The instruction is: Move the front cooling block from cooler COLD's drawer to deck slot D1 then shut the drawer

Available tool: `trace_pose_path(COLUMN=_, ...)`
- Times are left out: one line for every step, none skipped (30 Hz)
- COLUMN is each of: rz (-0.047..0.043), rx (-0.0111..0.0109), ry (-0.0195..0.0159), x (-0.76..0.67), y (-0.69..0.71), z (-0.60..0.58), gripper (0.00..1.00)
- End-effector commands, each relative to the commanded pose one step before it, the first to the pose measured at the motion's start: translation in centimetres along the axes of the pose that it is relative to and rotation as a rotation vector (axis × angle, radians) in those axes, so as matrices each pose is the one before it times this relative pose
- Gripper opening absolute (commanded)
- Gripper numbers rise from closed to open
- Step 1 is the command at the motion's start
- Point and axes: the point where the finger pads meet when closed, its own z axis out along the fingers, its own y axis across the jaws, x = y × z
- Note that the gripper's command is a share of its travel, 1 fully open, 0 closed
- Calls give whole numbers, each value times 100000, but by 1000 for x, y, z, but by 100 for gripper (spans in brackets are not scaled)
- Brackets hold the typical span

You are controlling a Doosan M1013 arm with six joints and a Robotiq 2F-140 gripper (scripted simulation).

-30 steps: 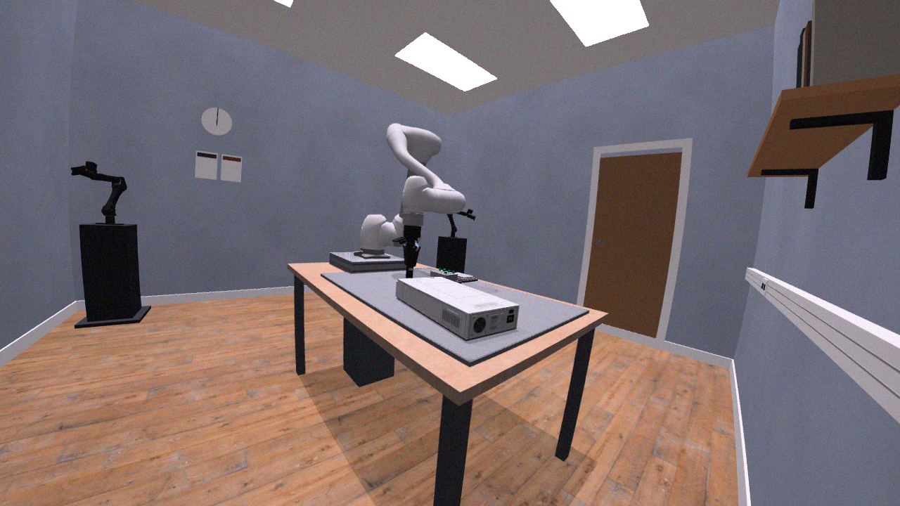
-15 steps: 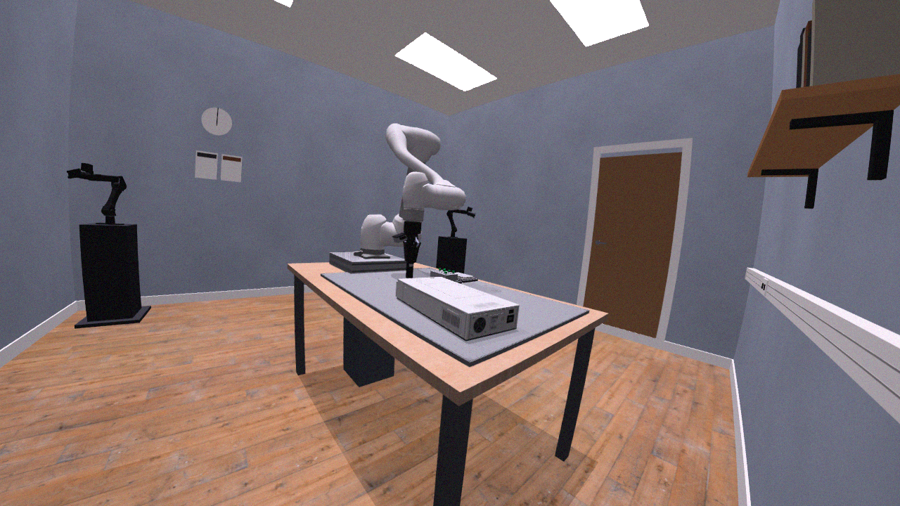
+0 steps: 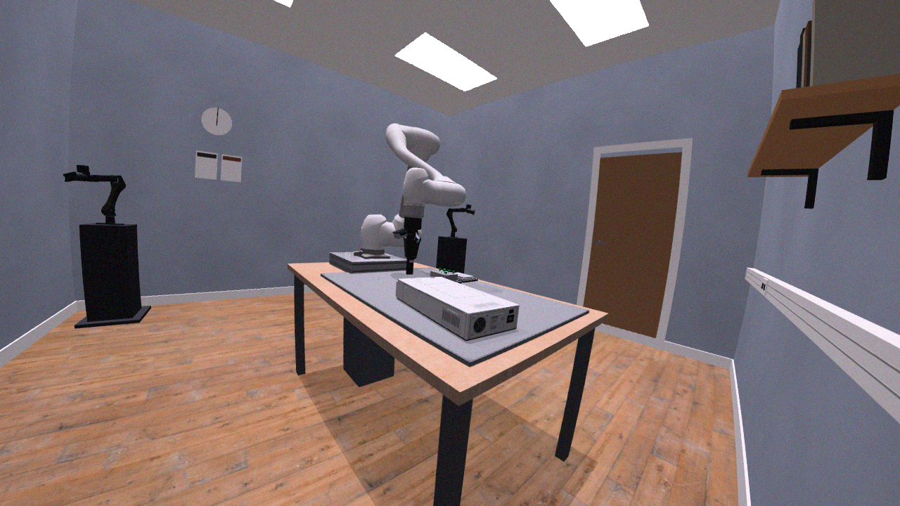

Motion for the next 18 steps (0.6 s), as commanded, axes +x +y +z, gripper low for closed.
trace_pose_path(rz=14, rx=139, ry=-19, x=-3, y=-50, z=-471, gripper=10)
trace_pose_path(rz=0, rx=0, ry=0, x=0, y=0, z=-133, gripper=10)
trace_pose_path(rz=0, rx=0, ry=0, x=0, y=0, z=-133, gripper=10)
trace_pose_path(rz=0, rx=0, ry=0, x=0, y=0, z=-133, gripper=10)
trace_pose_path(rz=0, rx=0, ry=0, x=0, y=0, z=-133, gripper=10)
trace_pose_path(rz=0, rx=0, ry=0, x=0, y=0, z=-133, gripper=10)
trace_pose_path(rz=0, rx=0, ry=0, x=0, y=0, z=0, gripper=10)
trace_pose_path(rz=0, rx=0, ry=0, x=0, y=0, z=0, gripper=10)
trace_pose_path(rz=0, rx=-1, ry=0, x=0, y=-2, z=-136, gripper=10)
trace_pose_path(rz=0, rx=1, ry=0, x=0, y=1, z=-132, gripper=10)
trace_pose_path(rz=0, rx=0, ry=0, x=0, y=0, z=-133, gripper=10)
trace_pose_path(rz=0, rx=0, ry=0, x=0, y=0, z=-133, gripper=10)
trace_pose_path(rz=0, rx=0, ry=0, x=0, y=0, z=-133, gripper=10)
trace_pose_path(rz=0, rx=0, ry=0, x=0, y=0, z=-133, gripper=10)
trace_pose_path(rz=0, rx=0, ry=0, x=0, y=0, z=-133, gripper=10)
trace_pose_path(rz=0, rx=0, ry=0, x=0, y=0, z=-133, gripper=10)
trace_pose_path(rz=0, rx=0, ry=0, x=0, y=0, z=-133, gripper=10)
trace_pose_path(rz=0, rx=0, ry=0, x=0, y=0, z=-133, gripper=10)
